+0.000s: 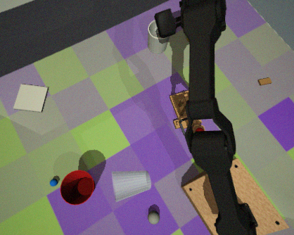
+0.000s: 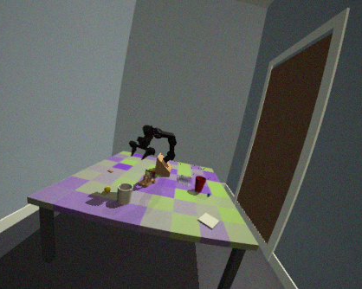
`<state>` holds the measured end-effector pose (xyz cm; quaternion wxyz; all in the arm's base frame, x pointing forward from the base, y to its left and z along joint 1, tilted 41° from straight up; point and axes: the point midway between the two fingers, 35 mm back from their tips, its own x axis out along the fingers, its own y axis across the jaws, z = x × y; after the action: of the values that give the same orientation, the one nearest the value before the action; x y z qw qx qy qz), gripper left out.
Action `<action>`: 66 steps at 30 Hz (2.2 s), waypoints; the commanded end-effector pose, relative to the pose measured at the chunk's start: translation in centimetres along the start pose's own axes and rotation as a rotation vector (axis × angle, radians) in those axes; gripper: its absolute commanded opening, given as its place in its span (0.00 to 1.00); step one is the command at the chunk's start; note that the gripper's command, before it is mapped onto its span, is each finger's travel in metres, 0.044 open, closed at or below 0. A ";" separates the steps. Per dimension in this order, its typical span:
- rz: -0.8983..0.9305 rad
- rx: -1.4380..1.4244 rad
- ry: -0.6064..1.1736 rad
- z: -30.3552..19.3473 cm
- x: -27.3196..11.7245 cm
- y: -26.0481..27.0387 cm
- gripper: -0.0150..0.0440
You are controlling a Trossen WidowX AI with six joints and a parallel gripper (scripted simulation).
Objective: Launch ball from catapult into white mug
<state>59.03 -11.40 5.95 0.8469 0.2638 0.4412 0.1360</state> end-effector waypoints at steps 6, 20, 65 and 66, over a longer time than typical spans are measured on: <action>0.006 0.003 0.001 0.0 0.1 0.2 0.51; 0.006 0.003 0.001 0.0 0.1 0.2 0.25; -0.131 -1.029 0.656 -19.0 -2.2 8.7 0.25; -0.128 -1.055 0.675 -19.5 -2.4 8.8 0.25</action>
<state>43.42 0.58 3.70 0.7120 -0.2382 0.5674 0.3380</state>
